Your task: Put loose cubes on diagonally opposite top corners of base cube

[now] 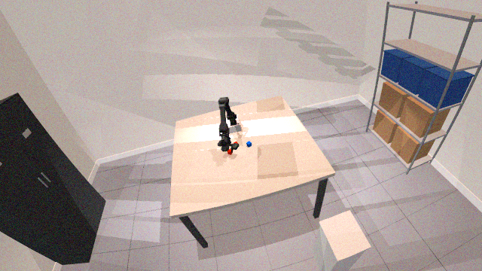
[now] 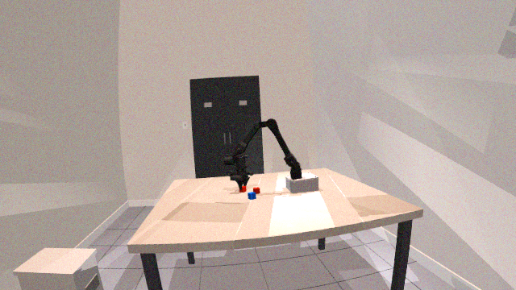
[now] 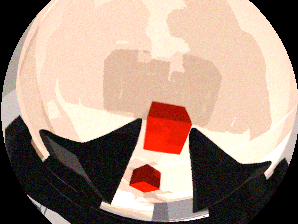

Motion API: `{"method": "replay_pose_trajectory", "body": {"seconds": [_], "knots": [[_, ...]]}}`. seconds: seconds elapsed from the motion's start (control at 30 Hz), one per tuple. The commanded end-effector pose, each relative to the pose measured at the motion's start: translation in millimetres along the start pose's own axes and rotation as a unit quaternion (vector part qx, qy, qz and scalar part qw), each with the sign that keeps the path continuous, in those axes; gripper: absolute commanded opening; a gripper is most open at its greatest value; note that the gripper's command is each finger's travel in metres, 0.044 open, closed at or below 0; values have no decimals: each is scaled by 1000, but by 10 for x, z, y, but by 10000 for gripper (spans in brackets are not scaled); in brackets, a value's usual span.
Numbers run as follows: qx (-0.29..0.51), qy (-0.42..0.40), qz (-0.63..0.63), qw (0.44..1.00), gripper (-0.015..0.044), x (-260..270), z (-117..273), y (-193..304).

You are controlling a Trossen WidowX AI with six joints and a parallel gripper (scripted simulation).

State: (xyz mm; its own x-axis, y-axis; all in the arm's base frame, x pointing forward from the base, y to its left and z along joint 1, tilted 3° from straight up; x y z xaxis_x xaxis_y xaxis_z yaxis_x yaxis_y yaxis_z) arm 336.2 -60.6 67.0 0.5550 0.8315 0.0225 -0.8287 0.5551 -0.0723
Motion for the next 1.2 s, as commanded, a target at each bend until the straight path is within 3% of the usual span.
{"method": "replay_pose_trajectory", "body": {"seconds": [0.0, 0.2, 1.17], "knots": [[1, -2, 2, 1000, 108, 2, -19, 4], [1, -2, 2, 1000, 105, 5, 26, -3], [1, -2, 2, 1000, 105, 1, 936, -23]]}}
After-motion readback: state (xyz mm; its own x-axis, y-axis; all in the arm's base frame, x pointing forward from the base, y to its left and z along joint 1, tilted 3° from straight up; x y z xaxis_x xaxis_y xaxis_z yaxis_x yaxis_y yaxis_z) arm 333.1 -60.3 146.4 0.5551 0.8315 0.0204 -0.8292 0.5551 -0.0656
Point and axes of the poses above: the point midway between the two fingers, 35 mm back from their tips, its own z axis back along the fingers, its own x axis across the jaws, y = z × x, the point moved 7 cm from there along z, back along the fingers, and after that the axes turned 4 degrees about -z, right-handed, at the moved point
